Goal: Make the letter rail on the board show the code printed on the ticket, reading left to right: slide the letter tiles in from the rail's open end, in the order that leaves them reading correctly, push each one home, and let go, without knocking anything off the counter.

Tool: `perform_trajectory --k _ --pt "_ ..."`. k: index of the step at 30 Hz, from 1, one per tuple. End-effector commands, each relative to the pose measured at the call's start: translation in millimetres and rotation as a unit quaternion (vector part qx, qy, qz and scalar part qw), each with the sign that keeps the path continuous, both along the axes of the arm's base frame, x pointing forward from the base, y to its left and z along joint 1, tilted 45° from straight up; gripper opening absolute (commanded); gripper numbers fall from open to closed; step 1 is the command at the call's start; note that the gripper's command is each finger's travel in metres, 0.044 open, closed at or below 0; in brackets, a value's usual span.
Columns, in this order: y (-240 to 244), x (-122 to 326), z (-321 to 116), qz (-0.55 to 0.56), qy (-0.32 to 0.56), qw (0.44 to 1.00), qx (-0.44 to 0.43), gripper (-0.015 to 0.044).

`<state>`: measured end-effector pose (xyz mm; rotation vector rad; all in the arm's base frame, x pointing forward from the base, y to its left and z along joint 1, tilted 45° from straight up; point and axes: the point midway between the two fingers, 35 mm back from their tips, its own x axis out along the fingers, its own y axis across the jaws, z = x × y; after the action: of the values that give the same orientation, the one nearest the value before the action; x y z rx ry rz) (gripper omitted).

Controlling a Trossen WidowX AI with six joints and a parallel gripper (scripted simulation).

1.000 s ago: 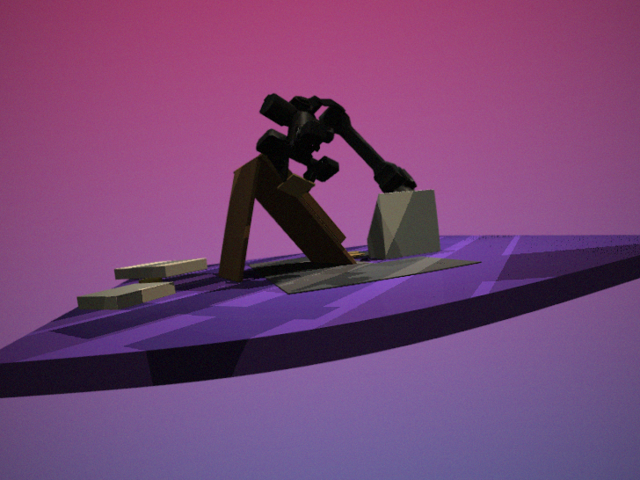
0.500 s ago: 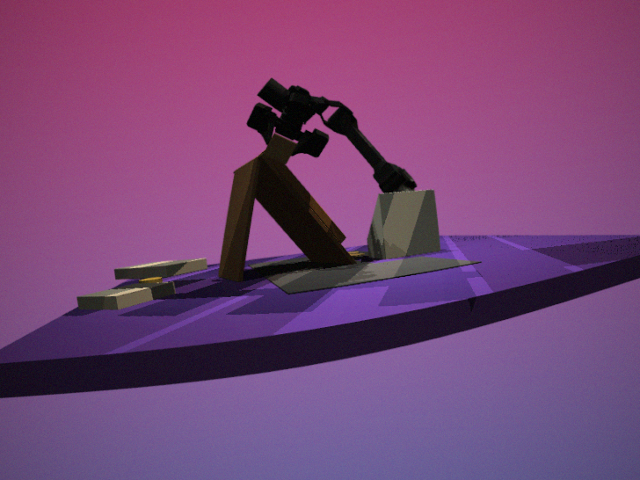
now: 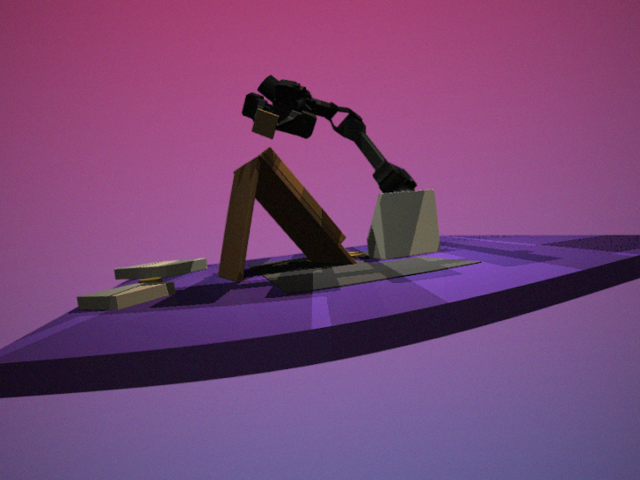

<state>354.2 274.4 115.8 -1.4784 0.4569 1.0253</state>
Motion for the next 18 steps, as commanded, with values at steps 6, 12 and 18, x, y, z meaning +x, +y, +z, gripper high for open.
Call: perform_trajectory --k 6,12,18 --pt "-38.6 13.9 43.7 -0.043 -0.037 0.997 0.044 0.0000" --pt "-77.0 25.5 68.6 -0.095 -0.061 0.991 0.067 0.0000" --pt "-117.4 33.2 93.1 -0.151 -0.090 0.980 0.090 0.0000"
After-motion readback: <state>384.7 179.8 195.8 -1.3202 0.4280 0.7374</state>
